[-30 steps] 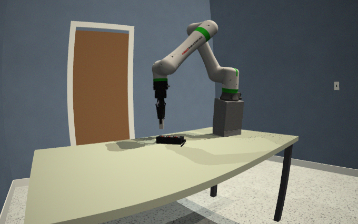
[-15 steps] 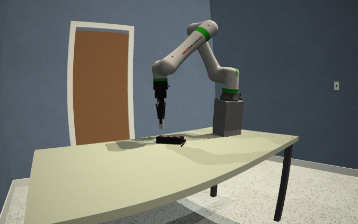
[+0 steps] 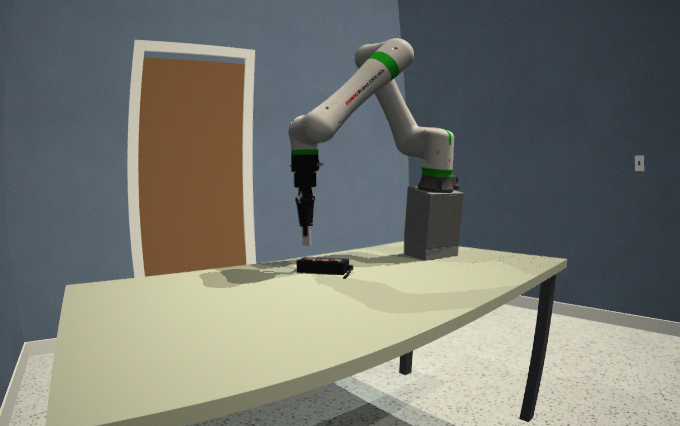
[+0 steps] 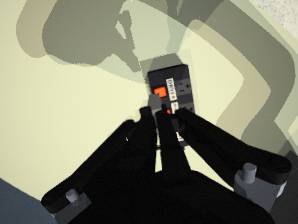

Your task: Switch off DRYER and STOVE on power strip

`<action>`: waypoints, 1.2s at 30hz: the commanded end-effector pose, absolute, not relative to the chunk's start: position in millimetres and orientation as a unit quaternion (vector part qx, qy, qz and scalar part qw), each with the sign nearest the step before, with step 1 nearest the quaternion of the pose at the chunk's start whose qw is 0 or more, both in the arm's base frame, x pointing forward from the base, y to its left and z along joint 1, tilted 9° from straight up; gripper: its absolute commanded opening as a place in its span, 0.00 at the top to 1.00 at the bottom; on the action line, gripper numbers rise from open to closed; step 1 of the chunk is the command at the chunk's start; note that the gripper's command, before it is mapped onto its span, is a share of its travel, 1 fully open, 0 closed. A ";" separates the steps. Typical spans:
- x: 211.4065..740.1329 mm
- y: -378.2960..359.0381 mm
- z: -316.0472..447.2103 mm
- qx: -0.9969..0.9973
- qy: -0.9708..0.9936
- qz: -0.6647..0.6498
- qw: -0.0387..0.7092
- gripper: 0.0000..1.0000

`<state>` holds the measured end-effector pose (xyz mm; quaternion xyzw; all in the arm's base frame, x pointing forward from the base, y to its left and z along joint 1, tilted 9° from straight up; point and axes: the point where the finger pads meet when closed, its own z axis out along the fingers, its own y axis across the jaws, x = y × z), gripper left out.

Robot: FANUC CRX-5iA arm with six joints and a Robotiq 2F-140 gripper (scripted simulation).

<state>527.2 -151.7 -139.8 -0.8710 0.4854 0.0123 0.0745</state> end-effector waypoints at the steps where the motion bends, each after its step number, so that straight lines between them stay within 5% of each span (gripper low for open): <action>1: 527.5 -151.6 -141.2 -0.871 0.485 0.012 0.075 1.00; 36: 529.6 -147.0 -176.5 -0.871 0.485 0.012 0.075 1.00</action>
